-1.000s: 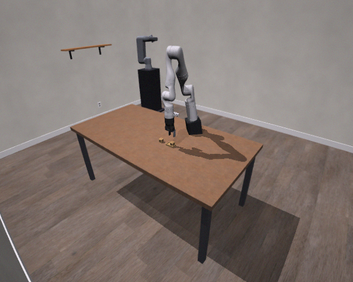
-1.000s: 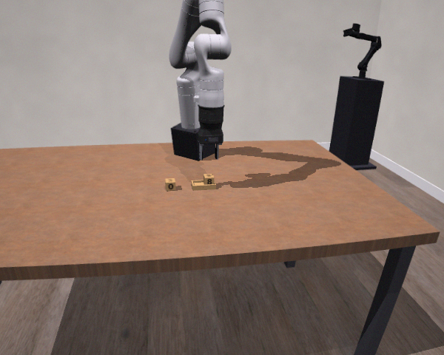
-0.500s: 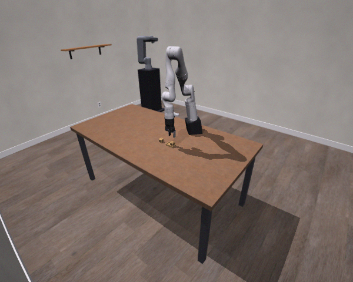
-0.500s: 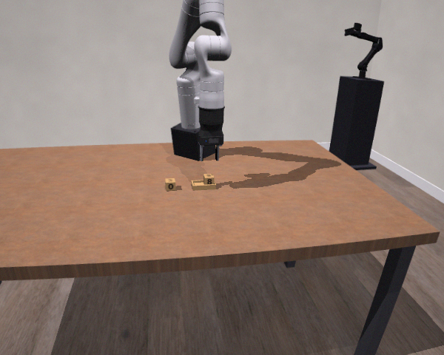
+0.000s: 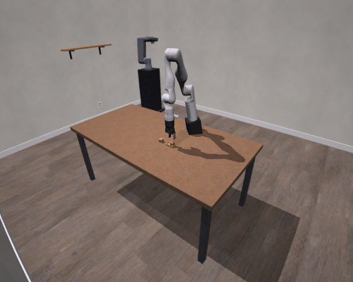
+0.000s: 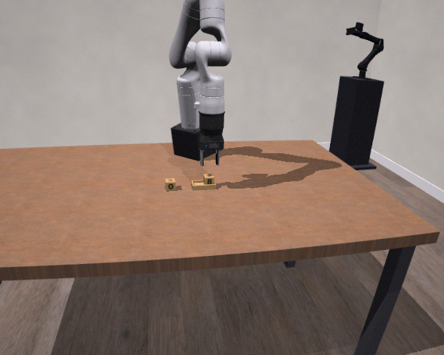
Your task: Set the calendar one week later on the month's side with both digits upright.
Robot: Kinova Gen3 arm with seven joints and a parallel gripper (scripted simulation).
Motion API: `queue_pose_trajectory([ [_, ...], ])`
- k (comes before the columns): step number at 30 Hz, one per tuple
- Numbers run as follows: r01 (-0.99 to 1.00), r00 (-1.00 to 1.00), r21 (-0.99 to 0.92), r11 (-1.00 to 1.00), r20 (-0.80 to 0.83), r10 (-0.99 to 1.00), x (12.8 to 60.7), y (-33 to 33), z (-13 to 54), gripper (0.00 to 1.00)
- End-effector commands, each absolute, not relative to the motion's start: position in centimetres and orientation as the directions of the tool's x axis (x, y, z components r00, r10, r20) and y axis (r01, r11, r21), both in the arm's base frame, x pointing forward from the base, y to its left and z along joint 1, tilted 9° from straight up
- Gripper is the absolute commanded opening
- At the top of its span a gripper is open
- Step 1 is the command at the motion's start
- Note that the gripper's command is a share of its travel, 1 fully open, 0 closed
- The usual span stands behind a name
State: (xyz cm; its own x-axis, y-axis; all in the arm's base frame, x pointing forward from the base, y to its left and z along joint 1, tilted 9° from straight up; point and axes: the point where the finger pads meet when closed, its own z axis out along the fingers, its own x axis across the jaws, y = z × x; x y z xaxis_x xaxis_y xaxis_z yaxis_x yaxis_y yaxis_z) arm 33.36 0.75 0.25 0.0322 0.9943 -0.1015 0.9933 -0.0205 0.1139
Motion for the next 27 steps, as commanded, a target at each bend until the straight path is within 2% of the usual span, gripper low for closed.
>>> queue_pose_trajectory([
  [1,0.994,0.036,0.108,-0.024,-0.104,0.994,33.2,0.5,-0.3,0.90],
  [27,0.994,0.036,0.108,-0.024,-0.104,0.994,33.5,0.3,-2.8,0.90],
])
